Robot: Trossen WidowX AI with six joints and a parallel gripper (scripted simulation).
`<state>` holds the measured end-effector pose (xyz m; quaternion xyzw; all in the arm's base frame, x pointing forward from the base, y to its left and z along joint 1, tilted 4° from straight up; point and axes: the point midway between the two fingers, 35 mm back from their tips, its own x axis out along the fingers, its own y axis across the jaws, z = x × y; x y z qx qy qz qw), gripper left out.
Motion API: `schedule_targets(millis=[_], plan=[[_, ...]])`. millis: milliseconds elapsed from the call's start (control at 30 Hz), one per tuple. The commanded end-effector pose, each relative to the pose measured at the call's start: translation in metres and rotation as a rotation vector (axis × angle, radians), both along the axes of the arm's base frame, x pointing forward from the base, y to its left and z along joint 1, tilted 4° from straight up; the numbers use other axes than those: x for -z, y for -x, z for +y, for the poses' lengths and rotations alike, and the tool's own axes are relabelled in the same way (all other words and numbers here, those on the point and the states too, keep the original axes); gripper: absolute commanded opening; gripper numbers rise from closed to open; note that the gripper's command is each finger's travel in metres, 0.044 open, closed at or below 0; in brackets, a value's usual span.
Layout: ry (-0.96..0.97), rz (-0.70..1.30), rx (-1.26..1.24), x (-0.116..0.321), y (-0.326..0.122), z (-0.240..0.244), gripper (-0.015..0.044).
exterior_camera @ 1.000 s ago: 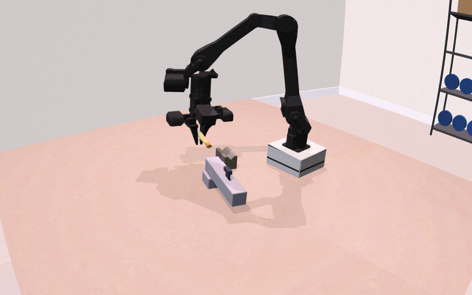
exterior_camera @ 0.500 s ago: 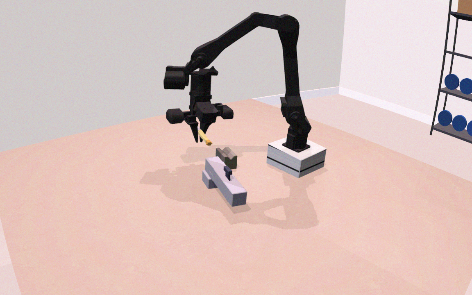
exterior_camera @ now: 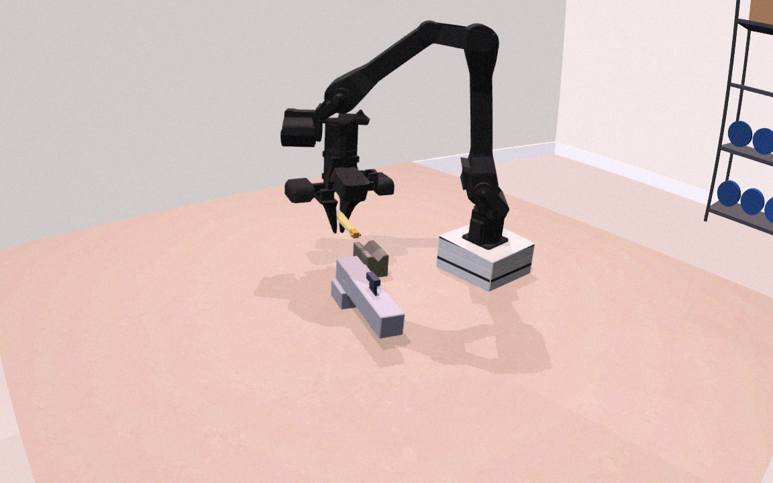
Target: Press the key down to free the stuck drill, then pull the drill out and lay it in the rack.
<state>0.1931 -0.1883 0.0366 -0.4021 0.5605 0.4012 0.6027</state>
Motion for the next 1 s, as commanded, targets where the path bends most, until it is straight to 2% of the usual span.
schedule_targets(millis=[0, 633, 967], plan=[[0.002, -0.008, -0.004, 0.0, 0.007, 0.002, 0.0], [0.002, -0.005, -0.004, 0.005, 0.048, 0.011, 0.0], [0.002, -0.005, -0.004, 0.025, 0.046, 0.011, 0.0]])
